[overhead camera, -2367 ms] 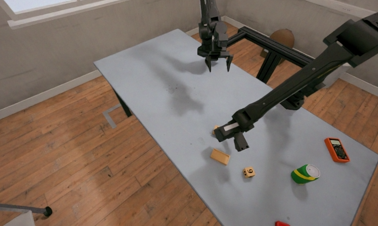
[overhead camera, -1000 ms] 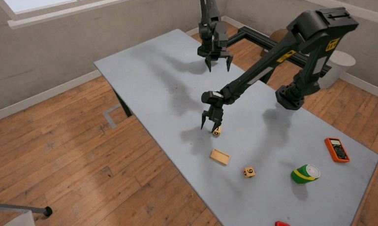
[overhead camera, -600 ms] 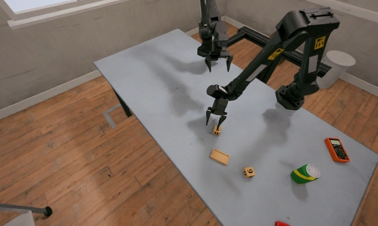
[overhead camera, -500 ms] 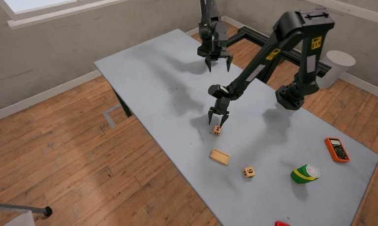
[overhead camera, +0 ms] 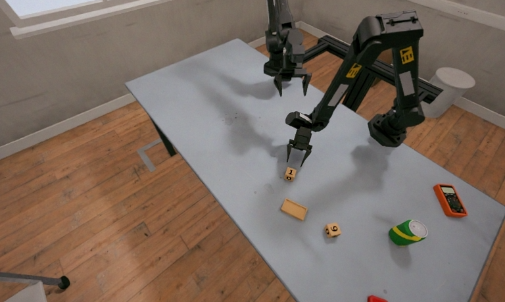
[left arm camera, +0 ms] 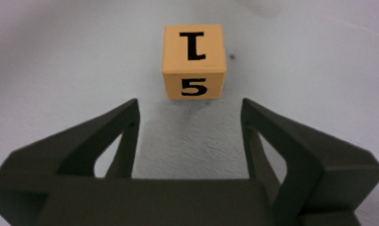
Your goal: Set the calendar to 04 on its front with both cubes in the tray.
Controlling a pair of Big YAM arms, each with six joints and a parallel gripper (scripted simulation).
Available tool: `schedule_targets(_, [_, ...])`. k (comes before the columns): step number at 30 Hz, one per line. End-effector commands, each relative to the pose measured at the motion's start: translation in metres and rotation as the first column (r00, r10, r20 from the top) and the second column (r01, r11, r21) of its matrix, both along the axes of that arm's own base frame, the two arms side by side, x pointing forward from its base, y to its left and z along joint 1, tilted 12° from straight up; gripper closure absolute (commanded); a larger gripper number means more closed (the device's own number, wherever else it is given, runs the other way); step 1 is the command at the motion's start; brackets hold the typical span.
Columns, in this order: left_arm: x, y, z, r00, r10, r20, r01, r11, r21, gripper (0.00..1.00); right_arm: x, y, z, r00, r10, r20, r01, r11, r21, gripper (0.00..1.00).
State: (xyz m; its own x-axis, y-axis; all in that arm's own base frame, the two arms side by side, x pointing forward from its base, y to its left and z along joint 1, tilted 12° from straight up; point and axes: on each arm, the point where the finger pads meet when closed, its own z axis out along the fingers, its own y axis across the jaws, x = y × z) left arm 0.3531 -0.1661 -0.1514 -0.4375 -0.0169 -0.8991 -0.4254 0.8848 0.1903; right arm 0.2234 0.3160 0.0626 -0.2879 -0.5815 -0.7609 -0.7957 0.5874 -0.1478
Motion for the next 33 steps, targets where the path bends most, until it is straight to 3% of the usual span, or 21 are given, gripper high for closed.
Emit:
schedule_targets(1, [0.015, -0.002, 0.007, 1.000, 0.017, 0.022, -0.017, 1.000, -0.026, 0.36, 0.004, 0.004, 0.003, 1.000, -0.008, 0.002, 0.008, 1.000, 0.008, 0.00])
schedule_targets(33, [0.048, 0.021, -0.012, 1.000, 0.016, 0.010, -0.016, 1.000, -0.012, 0.36, 0.004, 0.004, 0.003, 1.000, -0.008, 0.002, 0.008, 1.000, 0.008, 0.00])
